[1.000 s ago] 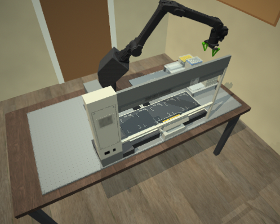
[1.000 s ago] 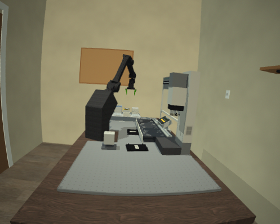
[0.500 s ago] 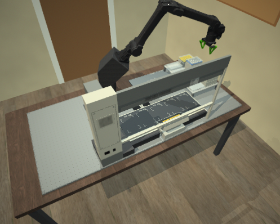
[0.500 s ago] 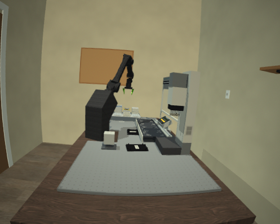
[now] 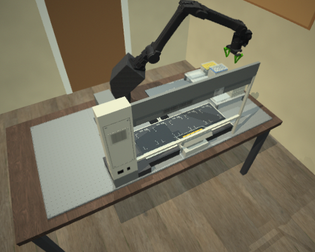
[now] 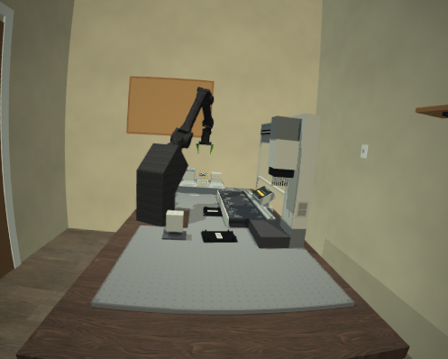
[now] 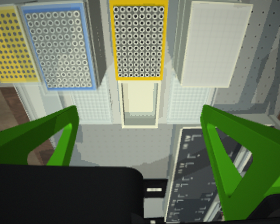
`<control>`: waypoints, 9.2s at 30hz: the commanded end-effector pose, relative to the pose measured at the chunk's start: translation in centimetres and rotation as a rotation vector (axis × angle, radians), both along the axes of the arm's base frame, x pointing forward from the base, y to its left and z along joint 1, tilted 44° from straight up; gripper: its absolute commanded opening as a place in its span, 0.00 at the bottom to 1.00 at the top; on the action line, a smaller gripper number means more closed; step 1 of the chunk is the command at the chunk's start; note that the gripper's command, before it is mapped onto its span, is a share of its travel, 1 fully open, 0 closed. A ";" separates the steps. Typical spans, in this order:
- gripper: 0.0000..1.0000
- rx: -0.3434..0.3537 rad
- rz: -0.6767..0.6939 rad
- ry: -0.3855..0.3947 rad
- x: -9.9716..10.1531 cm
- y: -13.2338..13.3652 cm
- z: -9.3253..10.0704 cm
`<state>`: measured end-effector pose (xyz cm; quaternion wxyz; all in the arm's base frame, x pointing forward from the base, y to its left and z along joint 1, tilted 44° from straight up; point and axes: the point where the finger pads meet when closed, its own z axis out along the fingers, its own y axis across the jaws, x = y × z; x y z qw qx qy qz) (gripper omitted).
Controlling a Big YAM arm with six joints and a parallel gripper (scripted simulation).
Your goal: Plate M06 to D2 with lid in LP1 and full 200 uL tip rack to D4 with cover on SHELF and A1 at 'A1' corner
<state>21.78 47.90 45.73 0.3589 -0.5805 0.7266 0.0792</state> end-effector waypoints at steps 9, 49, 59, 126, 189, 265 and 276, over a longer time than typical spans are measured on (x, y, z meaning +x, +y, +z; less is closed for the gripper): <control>1.00 0.022 0.004 -0.015 1.1 1.1 -0.4; 1.00 0.030 0.004 -0.019 3.6 4.1 -4.2; 1.00 0.021 0.007 -0.015 4.2 5.1 -5.7; 1.00 0.064 0.006 -0.035 8.8 11.1 -10.2; 0.00 0.057 0.007 -0.025 8.8 11.6 -11.8; 0.00 0.100 0.008 -0.035 3.4 5.3 -1.7; 0.00 0.101 0.011 -0.034 2.7 4.5 -0.7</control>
